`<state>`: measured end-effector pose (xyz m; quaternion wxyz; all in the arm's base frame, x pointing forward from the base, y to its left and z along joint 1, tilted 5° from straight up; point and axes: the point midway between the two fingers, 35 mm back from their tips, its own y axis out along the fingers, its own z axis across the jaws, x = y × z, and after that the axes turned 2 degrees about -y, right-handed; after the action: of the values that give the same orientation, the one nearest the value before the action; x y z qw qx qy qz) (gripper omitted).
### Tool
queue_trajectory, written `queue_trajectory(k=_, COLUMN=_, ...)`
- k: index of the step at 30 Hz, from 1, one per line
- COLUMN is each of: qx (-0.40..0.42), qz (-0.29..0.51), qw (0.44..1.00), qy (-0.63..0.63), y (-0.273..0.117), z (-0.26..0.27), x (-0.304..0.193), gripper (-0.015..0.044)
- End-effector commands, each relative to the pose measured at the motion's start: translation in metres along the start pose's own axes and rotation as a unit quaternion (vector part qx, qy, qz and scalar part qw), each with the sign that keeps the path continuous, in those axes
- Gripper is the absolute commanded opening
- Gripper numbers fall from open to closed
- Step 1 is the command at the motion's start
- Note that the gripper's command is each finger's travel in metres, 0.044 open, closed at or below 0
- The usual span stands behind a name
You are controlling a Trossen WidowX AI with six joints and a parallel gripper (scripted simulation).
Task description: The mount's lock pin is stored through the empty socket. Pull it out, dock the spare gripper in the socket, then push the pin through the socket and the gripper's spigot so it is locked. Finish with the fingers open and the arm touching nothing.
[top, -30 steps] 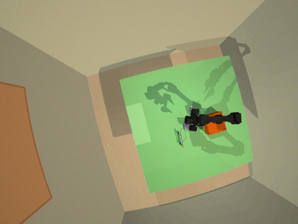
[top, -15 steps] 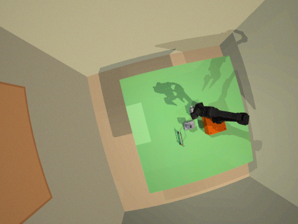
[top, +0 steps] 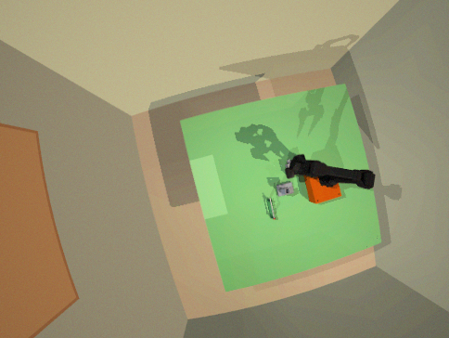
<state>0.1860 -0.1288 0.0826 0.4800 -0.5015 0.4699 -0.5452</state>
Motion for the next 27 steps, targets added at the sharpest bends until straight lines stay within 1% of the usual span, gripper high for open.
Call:
queue_trajectory(k=1, qx=-0.006, qz=0.0, qw=1.0, qy=0.0, y=0.025, z=-0.003, x=0.0, gripper=0.044)
queue_trajectory(k=4, qx=-0.006, qz=0.0, qw=1.0, qy=0.0, y=0.04, z=-0.004, x=0.001, gripper=0.044)
queue_trajectory(k=27, qx=-0.006, qz=0.0, qw=1.0, qy=0.0, y=0.074, z=-0.002, x=0.003, gripper=0.044)
